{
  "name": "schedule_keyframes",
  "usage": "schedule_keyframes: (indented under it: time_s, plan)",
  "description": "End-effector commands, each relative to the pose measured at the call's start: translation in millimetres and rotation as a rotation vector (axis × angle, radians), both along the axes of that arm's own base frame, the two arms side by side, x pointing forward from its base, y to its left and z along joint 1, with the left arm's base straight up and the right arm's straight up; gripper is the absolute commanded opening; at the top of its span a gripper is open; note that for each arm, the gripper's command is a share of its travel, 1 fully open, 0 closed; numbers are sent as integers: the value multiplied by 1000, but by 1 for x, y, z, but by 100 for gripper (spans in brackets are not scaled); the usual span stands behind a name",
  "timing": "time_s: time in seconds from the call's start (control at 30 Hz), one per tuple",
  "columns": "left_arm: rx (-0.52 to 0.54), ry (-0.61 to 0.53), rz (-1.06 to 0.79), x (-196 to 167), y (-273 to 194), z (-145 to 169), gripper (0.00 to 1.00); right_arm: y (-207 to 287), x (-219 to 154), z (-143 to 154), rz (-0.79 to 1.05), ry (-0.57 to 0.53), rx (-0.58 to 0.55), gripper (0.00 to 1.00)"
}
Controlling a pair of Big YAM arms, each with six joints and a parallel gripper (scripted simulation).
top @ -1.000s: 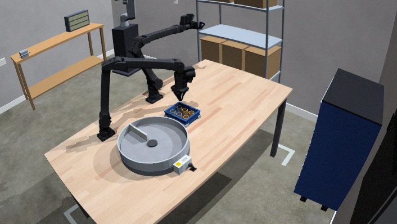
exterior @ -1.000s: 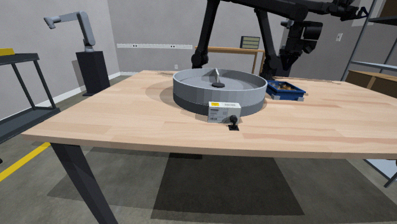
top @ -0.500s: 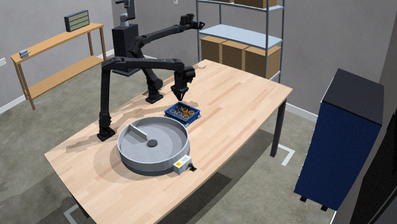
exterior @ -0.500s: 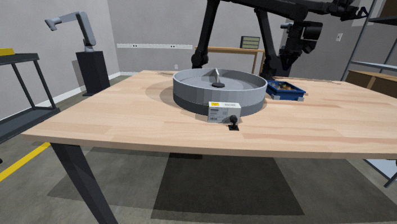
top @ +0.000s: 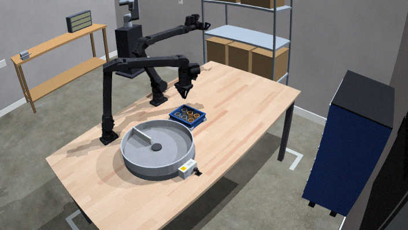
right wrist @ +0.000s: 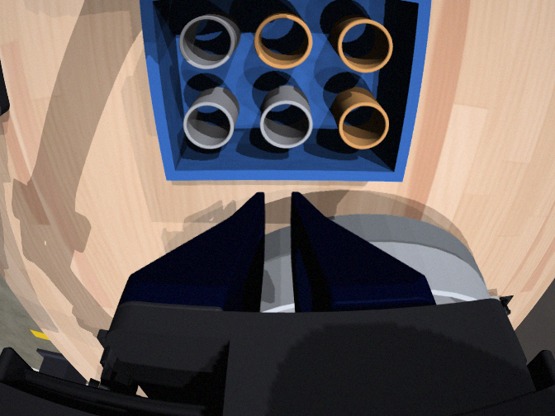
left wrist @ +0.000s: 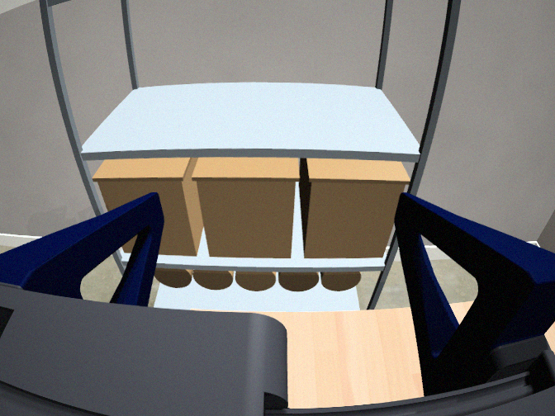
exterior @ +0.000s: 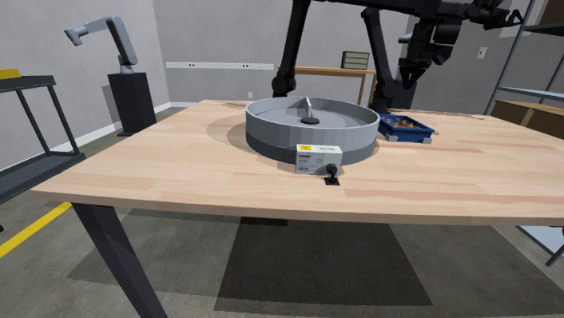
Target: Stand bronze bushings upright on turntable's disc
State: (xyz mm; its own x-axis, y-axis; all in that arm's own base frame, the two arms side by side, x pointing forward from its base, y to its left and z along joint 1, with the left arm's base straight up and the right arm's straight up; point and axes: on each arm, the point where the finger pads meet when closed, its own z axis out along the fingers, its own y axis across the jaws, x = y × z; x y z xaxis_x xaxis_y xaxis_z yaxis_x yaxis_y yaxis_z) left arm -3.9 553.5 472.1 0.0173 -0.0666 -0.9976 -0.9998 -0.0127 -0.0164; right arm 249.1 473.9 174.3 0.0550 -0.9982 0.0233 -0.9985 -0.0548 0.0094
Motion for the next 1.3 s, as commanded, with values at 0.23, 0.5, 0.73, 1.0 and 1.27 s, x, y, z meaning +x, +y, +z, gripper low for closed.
schedule_keyframes:
  time_s: [0.23,0.5,0.73,1.0,1.27]
  plan:
    - [67,17,4,-5,-9,28,100,18,13,62,2,-25,59,11]
    - [67,17,4,-5,-9,28,100,15,12,90,2,-35,77,11]
    - [67,17,4,-5,-9,28,100,14,11,92,2,-35,78,11]
    - [67,17,4,-5,-9,28,100,15,12,92,2,-37,82,11]
    - [67,17,4,-5,-9,28,100,15,12,92,2,-37,82,11]
